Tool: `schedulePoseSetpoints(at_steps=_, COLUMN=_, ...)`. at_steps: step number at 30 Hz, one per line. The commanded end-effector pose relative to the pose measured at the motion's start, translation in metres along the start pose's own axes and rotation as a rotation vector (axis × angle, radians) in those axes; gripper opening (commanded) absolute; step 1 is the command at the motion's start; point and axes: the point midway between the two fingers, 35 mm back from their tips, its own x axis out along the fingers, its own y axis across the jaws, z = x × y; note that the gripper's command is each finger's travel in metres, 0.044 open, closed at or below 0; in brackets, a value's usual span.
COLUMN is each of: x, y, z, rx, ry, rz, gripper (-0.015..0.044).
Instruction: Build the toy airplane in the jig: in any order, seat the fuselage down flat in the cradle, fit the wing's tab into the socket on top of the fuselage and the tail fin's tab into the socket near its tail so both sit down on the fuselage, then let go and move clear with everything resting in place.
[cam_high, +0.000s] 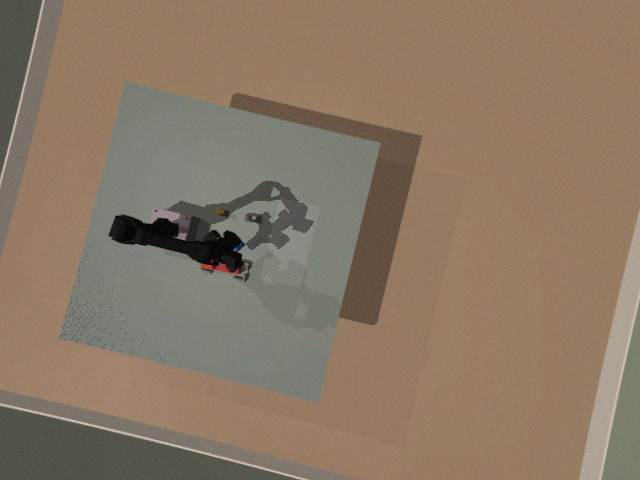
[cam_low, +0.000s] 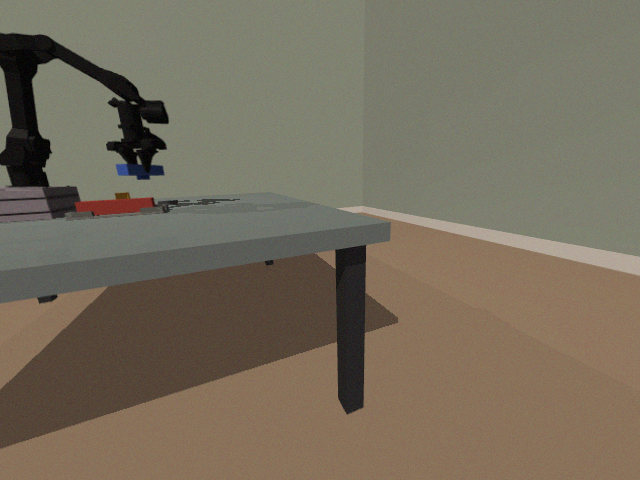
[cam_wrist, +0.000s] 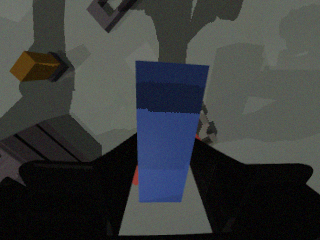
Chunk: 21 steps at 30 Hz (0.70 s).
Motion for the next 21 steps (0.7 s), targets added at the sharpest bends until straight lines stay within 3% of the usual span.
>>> schedulePoseSetpoints(at_steps=1, x=0.001, y=-0.002, z=-0.011, rx=-0.063, ry=-0.007, rz=-0.004, gripper=0.0000)
schedulePoseSetpoints(at_steps=21, x=0.013, y=-0.002, z=-0.075, rx=-0.401, ry=-0.003, rz=-0.005, gripper=0.0000)
